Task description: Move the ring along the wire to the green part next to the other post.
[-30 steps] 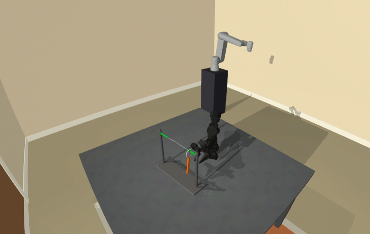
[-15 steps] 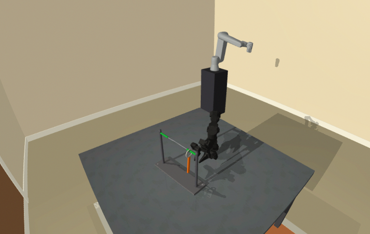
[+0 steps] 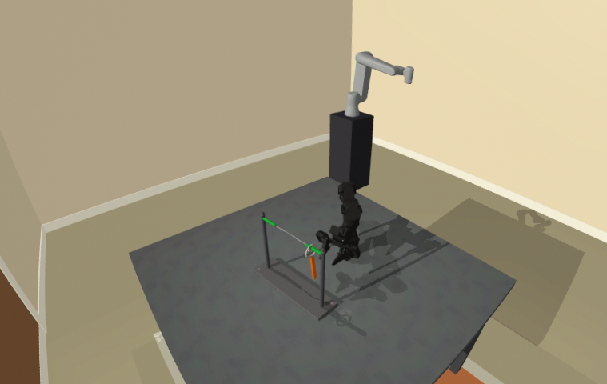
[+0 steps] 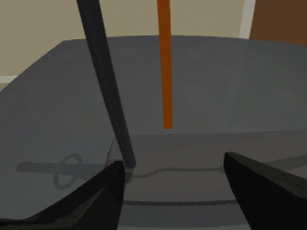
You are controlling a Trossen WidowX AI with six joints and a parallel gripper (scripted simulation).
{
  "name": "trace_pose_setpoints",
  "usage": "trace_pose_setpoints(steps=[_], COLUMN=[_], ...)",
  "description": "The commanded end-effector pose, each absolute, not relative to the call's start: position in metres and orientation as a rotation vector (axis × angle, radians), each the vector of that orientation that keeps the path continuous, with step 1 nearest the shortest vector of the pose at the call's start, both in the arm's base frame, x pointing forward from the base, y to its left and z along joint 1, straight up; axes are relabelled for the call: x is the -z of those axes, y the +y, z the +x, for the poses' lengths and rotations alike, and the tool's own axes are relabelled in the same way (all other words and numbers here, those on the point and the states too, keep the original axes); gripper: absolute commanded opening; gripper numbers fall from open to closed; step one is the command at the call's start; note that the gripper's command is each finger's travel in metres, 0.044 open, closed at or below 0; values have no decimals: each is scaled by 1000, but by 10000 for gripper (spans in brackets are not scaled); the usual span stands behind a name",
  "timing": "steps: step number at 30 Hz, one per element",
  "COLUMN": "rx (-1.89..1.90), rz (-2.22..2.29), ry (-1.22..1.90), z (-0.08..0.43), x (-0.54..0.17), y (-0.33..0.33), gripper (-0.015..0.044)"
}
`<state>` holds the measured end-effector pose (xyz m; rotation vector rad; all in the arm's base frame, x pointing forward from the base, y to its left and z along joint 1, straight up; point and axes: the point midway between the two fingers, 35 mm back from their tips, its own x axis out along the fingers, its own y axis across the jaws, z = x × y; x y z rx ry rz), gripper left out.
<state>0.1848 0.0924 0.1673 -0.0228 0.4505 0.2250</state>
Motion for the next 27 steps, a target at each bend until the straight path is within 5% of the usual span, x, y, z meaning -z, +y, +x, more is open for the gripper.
trace_pose_setpoints(steps=[1, 4, 27], rx=[-232, -233, -233], rz=[-8, -8, -8], ry=[424, 420, 420], z=[166, 162, 162], x=[-183, -185, -185], y=[84, 81, 81], gripper=[370, 440, 440])
